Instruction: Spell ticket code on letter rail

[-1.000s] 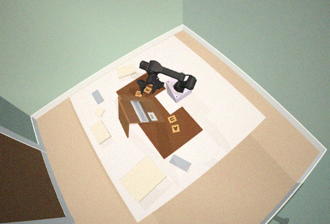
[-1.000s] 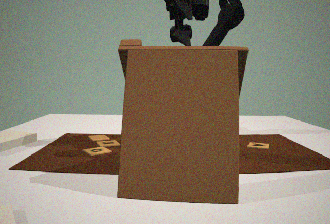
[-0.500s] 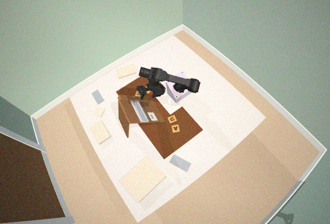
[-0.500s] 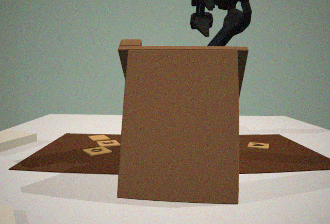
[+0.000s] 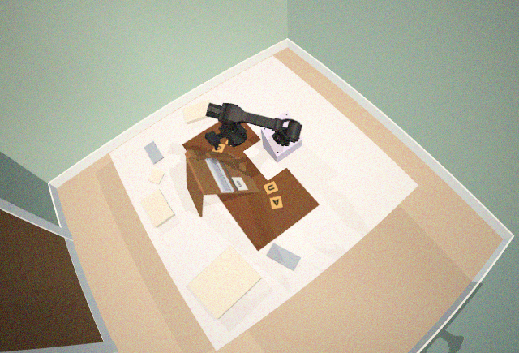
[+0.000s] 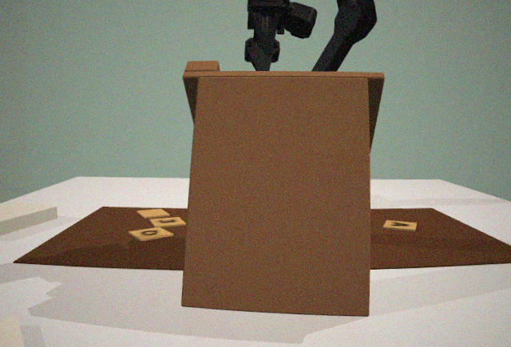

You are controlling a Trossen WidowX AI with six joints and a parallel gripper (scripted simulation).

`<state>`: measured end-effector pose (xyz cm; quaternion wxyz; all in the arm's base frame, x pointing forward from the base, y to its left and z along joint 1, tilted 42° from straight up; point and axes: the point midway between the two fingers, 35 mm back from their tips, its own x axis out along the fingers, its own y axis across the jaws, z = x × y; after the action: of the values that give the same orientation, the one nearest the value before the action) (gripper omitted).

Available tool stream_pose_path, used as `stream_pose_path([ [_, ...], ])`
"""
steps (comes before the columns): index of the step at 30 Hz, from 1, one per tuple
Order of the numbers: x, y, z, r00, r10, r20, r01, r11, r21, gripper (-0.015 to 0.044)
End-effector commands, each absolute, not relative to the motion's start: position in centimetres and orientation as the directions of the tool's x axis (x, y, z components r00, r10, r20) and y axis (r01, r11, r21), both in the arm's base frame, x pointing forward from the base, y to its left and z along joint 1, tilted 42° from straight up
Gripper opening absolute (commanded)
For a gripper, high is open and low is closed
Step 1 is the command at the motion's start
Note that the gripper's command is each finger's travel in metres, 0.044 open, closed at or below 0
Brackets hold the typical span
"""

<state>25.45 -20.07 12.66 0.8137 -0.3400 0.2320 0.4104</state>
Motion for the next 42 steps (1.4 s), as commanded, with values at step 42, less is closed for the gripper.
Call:
stream_pose_path([
  [42,16.5,-14.6,-18.7,0.136,0.645,-0.752,-0.955,-0.118,-0.274,0.034],
])
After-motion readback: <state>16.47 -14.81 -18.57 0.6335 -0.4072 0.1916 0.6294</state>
